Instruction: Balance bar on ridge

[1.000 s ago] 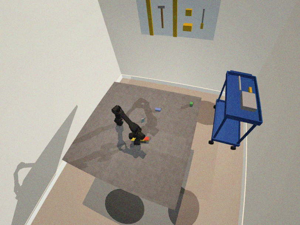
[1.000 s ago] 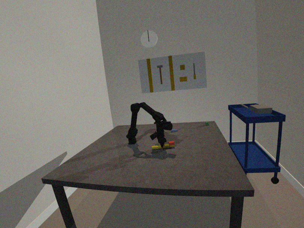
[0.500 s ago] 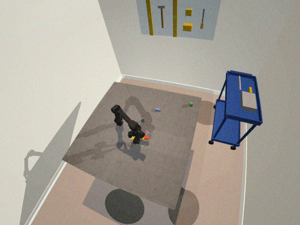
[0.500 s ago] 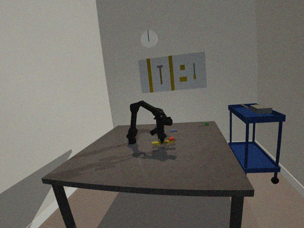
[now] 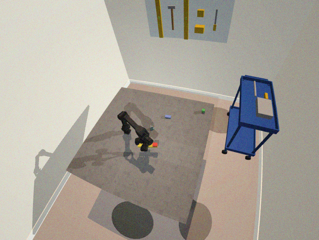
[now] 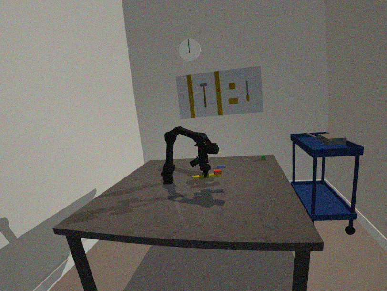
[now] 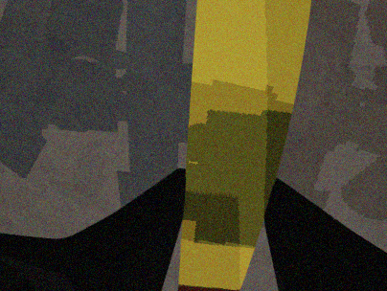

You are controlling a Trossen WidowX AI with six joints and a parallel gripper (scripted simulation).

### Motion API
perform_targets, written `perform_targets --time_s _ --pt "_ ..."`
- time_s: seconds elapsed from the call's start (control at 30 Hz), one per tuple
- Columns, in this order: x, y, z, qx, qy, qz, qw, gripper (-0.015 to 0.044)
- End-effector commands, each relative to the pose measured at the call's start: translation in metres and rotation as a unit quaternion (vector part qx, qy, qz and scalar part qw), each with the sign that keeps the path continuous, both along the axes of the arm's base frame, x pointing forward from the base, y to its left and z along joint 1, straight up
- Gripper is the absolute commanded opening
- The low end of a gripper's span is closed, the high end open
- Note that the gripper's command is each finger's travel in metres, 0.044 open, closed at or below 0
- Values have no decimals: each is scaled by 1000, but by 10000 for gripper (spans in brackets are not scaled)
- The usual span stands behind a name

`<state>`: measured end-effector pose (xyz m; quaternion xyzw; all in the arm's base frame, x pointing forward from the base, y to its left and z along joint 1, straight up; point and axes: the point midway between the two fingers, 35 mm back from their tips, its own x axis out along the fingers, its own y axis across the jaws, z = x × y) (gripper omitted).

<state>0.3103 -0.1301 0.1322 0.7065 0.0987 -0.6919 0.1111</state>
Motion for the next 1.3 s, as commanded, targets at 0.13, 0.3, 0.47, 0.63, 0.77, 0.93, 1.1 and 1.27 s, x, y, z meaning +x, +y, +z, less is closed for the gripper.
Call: perform_targets --time_s 0.13,0.3,0.47,0.63,0.77,0.93,1.1,1.27 --pt "0 9 8 1 0 67 998 0" --pt "0 20 9 -1 1 166 986 0" --pt "1 31 9 -3 2 263 965 0" --pt "0 41 9 -5 3 358 934 0" --pt "0 49 10 -7 3 431 902 0" --pt "-1 59 10 -9 4 518 855 0" --pt "-2 68 10 -11 5 601 799 0" --pt "-3 77 10 -13 5 677 736 0"
